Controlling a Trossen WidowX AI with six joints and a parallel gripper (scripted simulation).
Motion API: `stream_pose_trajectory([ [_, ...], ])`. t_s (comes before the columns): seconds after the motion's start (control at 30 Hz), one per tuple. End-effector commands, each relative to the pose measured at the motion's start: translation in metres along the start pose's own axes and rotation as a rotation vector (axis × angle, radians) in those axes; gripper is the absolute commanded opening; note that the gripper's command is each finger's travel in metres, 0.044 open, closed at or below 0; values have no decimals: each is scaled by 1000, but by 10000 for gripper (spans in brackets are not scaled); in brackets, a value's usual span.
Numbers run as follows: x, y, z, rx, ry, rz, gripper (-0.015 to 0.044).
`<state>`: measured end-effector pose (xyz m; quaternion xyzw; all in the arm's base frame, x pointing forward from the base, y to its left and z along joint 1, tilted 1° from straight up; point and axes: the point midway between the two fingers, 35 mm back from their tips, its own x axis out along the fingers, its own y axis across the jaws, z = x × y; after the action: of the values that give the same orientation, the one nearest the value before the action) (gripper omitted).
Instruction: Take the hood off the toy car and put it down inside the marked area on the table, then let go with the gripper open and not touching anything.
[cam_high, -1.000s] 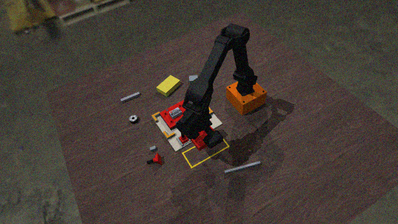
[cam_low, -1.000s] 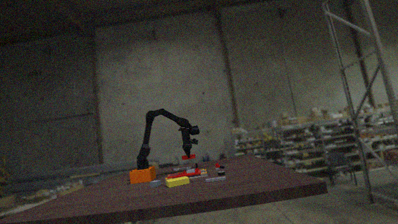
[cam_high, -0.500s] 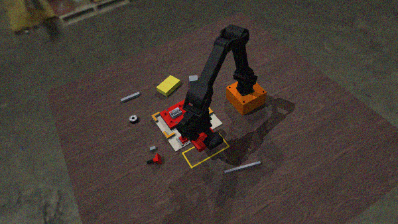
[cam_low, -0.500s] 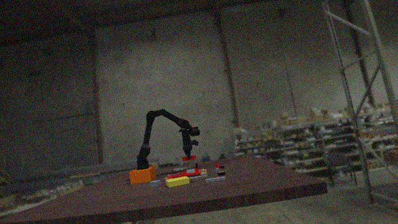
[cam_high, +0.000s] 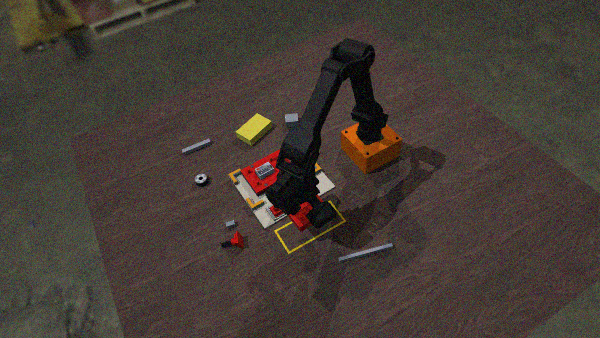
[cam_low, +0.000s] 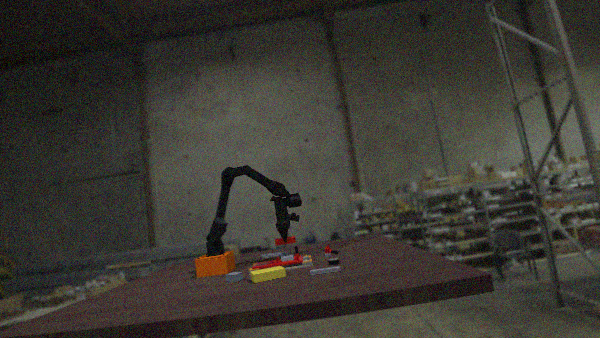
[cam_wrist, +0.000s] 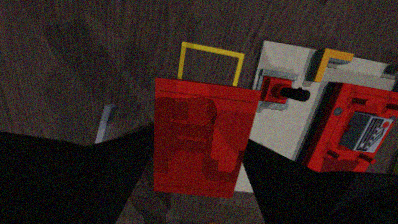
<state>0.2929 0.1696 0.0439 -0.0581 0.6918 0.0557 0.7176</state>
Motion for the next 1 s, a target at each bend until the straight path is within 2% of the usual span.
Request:
stream_pose_trajectory([
  [0.0, 4, -1, -1, 4, 4, -3, 0],
  [0.97, 22, -1, -2, 4, 4, -3, 0],
])
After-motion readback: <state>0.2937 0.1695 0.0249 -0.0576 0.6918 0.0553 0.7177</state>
